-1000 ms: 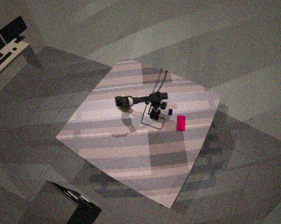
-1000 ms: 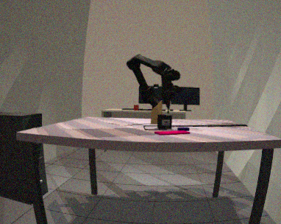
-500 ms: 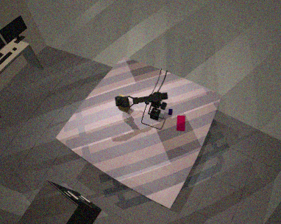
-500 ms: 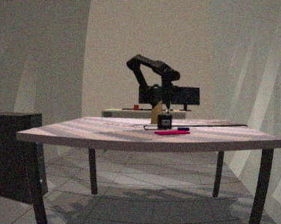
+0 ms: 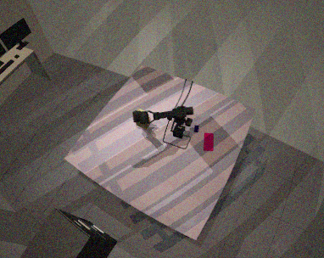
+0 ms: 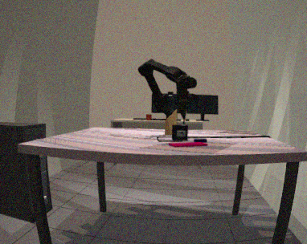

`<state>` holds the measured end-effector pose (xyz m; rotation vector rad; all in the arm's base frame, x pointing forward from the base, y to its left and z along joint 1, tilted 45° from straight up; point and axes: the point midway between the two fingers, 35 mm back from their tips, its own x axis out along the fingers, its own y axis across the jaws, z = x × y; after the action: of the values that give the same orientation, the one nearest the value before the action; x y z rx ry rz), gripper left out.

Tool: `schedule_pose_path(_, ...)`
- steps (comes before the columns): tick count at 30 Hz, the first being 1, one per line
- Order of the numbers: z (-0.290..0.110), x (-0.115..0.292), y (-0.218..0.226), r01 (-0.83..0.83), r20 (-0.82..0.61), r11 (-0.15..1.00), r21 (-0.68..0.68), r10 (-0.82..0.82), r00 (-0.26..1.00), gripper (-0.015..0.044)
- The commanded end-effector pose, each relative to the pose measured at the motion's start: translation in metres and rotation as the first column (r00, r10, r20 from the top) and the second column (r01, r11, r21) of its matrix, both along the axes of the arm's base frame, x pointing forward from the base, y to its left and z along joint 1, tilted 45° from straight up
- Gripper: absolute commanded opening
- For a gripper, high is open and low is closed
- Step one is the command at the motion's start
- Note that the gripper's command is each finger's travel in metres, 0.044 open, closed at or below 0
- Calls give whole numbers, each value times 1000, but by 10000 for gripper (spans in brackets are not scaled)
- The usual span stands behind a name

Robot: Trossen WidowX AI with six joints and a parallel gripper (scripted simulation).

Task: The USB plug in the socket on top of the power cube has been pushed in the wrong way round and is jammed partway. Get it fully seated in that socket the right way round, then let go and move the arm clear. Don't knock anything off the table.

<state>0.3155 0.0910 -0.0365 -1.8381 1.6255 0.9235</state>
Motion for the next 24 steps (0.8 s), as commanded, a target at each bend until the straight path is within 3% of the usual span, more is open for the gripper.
schedule_pose_path(1, -1, 0, -1, -4, -3, 1000, -3, 4, 1000, 0)
schedule_pose_path(24, -3, 0, -3, -4, -3, 1000, -3, 4, 1000, 0)
